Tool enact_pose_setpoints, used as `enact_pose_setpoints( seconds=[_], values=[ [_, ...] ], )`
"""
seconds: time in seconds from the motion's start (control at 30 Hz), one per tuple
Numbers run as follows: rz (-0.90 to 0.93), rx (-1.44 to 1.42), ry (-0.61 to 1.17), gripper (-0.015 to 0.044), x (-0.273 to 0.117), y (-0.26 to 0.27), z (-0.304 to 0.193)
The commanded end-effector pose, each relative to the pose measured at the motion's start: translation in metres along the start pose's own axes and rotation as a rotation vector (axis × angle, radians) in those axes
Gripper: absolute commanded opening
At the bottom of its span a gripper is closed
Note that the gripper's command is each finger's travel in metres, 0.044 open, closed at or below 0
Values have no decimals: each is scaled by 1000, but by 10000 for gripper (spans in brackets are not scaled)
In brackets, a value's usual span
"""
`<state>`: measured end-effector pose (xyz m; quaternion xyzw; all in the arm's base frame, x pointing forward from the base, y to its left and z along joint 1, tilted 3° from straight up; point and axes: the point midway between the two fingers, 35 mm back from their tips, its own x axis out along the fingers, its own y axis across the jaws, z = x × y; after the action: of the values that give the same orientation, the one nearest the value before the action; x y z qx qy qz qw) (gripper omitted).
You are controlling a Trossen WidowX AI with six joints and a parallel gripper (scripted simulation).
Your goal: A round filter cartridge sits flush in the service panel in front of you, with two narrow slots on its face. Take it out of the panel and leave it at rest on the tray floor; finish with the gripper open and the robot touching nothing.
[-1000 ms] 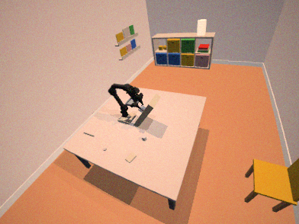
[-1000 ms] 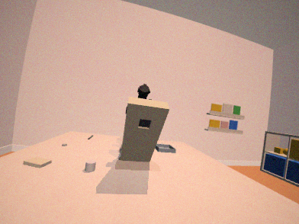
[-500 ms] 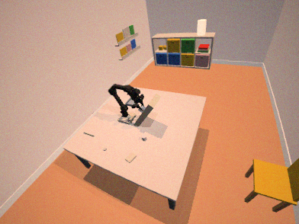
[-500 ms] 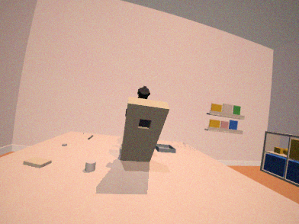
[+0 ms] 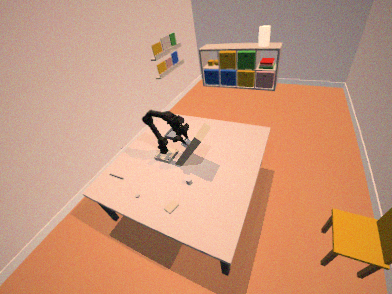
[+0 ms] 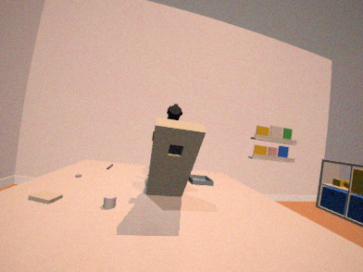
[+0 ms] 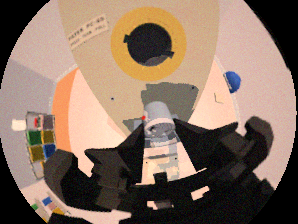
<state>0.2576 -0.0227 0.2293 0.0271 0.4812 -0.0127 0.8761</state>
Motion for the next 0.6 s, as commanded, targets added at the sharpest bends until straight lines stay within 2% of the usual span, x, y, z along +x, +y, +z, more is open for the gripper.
enact_pose_setpoints(
  seconds=[0.0, 0.17, 0.57],
  values=[
    [0, -1, -9, 0, -5, 0, 11],
    [-1, -1, -10, 0, -11, 0, 19],
    [-1, -1, -8, 0, -60, -1, 26]
  ],
)
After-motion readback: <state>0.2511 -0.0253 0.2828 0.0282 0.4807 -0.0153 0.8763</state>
